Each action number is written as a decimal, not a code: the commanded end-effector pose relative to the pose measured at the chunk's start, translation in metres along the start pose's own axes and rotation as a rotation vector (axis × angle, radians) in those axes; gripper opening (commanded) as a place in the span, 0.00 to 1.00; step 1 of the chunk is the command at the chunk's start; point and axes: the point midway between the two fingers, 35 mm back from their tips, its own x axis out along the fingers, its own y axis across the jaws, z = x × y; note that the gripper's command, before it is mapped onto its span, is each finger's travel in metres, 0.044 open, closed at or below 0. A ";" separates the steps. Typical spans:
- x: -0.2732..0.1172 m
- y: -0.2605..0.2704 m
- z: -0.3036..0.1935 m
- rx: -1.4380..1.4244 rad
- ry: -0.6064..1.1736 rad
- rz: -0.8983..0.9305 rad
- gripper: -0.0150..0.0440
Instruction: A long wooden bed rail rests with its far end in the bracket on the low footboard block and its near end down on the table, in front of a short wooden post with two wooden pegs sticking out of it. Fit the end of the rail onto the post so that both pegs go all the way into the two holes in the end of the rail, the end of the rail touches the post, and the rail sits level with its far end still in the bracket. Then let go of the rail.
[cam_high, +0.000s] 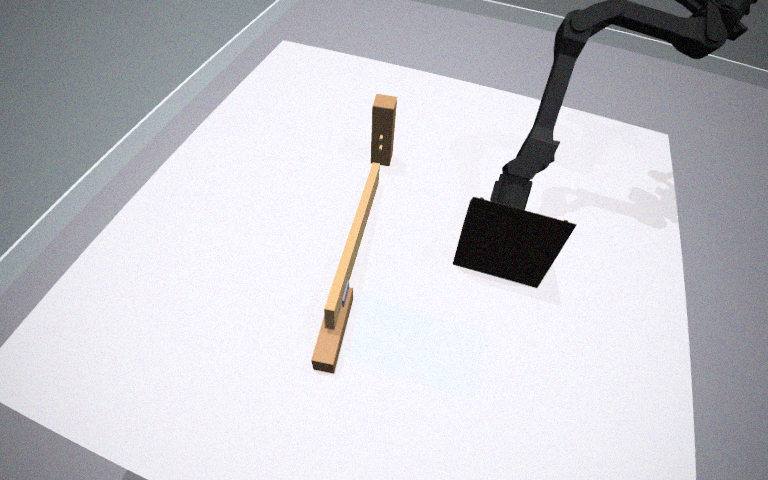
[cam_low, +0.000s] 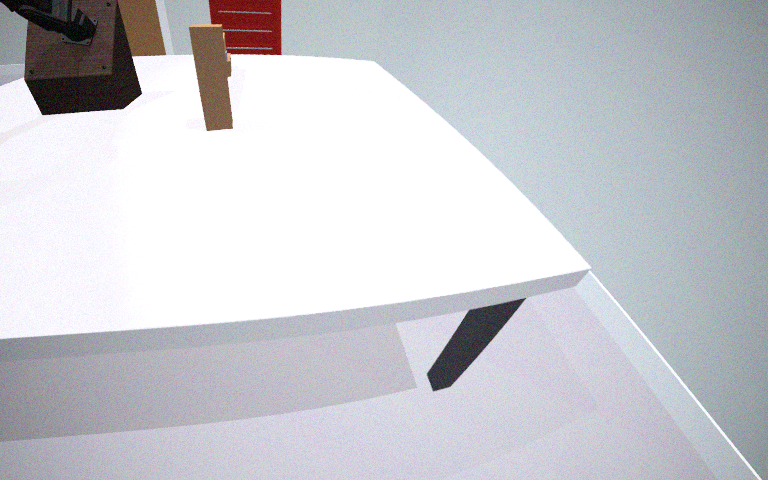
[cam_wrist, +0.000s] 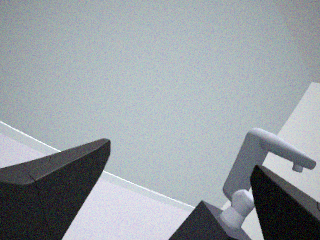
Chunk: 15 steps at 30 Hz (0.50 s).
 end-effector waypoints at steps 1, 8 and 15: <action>0.000 0.000 -0.001 0.001 0.001 0.000 0.98; 0.008 0.024 -0.033 0.069 0.037 -0.006 1.00; 0.016 0.070 -0.082 0.166 0.113 -0.005 1.00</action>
